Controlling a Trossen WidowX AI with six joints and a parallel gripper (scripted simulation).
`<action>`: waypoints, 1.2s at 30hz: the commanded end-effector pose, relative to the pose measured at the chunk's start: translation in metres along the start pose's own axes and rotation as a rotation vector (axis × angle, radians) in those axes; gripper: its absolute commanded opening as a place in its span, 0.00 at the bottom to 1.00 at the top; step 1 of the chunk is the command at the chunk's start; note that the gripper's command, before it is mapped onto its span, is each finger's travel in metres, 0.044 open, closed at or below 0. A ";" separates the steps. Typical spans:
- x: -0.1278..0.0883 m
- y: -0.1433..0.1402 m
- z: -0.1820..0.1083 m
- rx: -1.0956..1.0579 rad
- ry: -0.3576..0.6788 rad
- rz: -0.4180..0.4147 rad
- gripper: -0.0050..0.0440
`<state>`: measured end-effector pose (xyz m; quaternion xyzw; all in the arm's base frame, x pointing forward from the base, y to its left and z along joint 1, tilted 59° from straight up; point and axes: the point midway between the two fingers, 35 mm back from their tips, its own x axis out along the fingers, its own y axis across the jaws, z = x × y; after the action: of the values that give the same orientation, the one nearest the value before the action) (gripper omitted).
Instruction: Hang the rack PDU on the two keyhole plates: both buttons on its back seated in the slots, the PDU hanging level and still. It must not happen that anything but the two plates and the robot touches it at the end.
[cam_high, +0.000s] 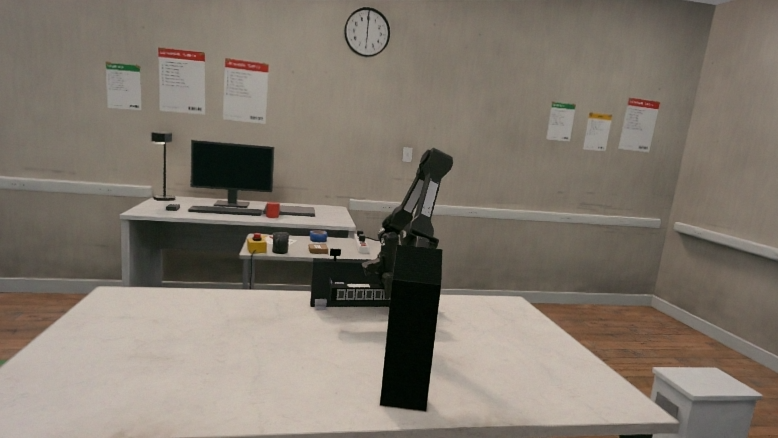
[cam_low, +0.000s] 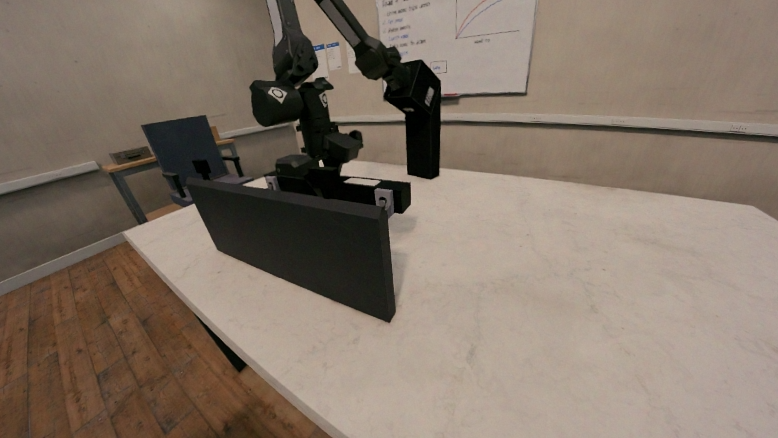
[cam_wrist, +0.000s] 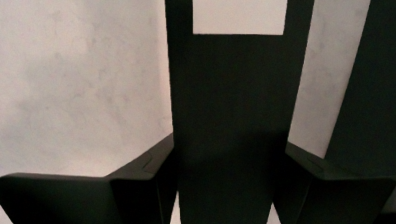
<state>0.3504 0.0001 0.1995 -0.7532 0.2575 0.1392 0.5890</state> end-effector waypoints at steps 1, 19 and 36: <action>0.000 -0.006 -0.001 0.004 -0.004 -0.029 0.00; 0.008 -0.006 -0.001 0.005 -0.004 -0.030 0.20; 0.008 -0.006 -0.001 0.005 -0.004 -0.030 0.93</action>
<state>0.3613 -0.0021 0.1928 -0.7546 0.2520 0.1390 0.5898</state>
